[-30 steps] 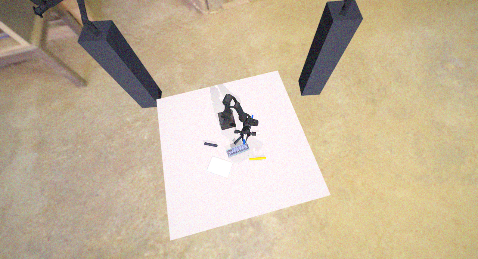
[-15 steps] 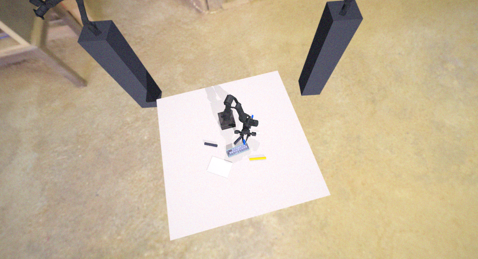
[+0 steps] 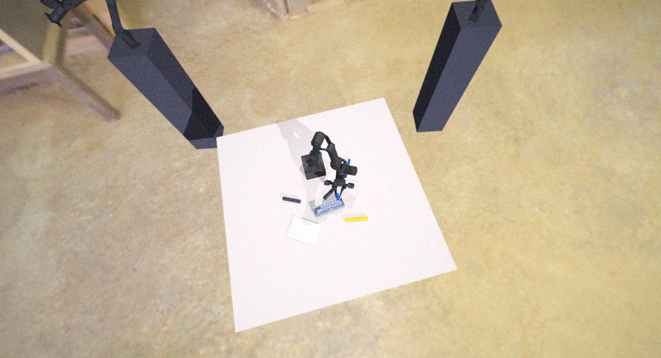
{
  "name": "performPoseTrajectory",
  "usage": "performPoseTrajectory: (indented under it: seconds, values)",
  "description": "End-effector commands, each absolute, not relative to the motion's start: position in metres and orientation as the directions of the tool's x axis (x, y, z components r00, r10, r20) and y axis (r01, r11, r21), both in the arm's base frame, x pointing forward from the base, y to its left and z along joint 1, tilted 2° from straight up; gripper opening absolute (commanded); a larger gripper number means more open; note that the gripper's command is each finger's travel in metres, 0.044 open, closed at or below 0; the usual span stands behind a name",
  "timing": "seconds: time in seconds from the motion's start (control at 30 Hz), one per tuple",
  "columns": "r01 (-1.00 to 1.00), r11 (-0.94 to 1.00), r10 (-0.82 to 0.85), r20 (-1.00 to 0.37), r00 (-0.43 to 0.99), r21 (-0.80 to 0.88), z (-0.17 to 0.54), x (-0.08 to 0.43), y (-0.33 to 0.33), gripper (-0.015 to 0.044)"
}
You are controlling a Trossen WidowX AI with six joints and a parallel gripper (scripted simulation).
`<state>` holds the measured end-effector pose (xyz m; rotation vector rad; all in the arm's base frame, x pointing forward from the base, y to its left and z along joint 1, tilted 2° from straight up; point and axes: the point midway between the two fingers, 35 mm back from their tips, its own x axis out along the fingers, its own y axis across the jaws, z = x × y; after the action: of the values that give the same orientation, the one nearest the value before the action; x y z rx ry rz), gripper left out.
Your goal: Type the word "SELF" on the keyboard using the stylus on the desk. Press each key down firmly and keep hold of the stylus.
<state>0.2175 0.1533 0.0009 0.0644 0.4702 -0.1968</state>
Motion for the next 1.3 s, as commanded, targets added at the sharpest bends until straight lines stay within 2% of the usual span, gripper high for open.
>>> performPoseTrajectory:
  seconds: [0.0,0.6,1.27]
  values:
    - [0.2,0.98,-0.174,-0.457,0.872,0.01,-0.002,0.217,0.153,0.0081]
    - [0.2,0.98,-0.174,-0.457,0.872,0.01,-0.003,0.218,0.153,0.0081]
    - [0.197,0.98,-0.172,-0.458,0.872,0.007,0.031,0.216,0.154,0.0085]
